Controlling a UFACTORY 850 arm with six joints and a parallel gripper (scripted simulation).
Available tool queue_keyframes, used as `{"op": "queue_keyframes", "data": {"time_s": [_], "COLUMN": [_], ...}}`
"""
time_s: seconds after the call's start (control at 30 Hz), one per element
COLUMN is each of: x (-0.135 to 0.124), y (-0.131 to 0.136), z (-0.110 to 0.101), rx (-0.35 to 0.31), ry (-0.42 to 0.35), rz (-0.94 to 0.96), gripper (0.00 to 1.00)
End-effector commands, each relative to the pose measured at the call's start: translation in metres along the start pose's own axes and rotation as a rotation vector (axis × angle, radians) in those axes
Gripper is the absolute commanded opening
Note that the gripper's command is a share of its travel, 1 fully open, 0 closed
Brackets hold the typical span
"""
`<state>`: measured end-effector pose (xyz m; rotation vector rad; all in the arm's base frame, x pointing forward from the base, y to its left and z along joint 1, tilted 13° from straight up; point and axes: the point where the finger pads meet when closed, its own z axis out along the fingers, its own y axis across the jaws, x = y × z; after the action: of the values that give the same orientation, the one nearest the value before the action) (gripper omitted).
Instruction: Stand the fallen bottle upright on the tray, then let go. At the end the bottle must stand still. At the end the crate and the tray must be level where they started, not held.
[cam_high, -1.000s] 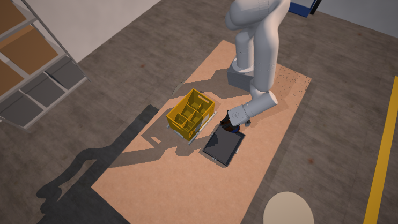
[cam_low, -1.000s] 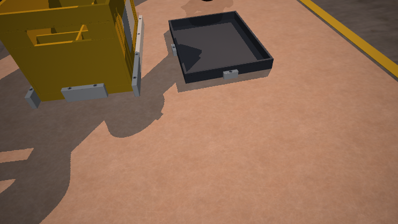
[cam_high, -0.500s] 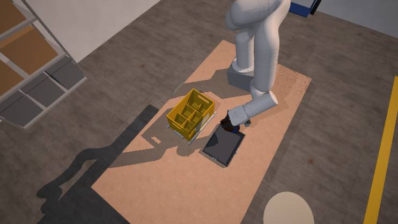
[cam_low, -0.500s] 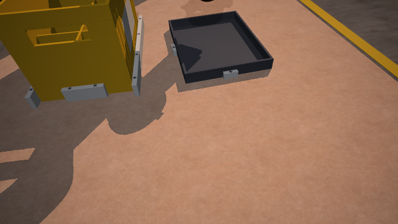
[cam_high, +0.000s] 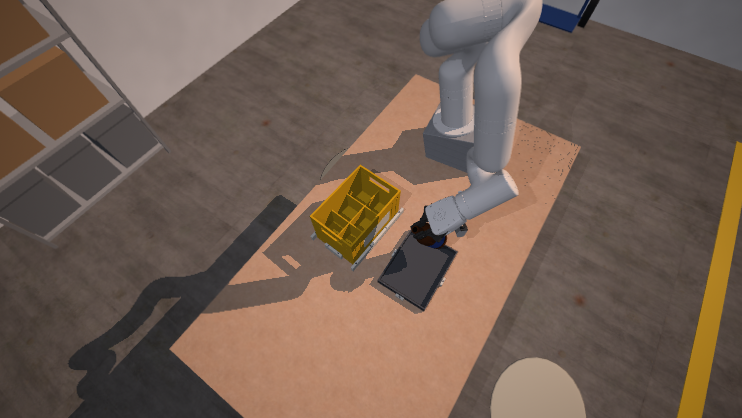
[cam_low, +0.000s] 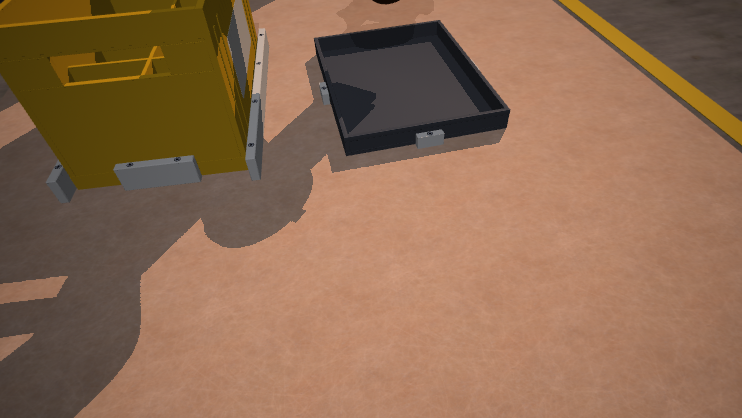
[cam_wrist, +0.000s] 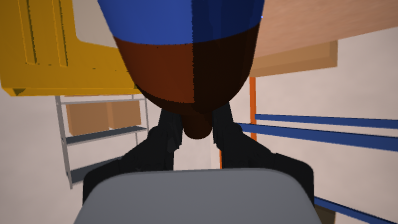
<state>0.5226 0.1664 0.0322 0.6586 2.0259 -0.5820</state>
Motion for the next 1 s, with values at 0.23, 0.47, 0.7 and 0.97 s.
{"op": "queue_keyframes", "data": {"time_s": [0.23, 0.47, 0.7, 0.97], "x": [-0.0006, -0.0004, -0.0002, 0.0000], "y": [0.0005, 0.0004, 0.0005, 0.0007], "z": [-0.0001, -0.0004, -0.0009, -0.0016], "rx": [0.001, 0.002, 0.001, -0.001], "ry": [-0.046, -0.096, -0.129, -0.160], "rz": [0.001, 0.001, 0.002, 0.002], "gripper": [0.00, 0.00, 0.00, 0.00]}}
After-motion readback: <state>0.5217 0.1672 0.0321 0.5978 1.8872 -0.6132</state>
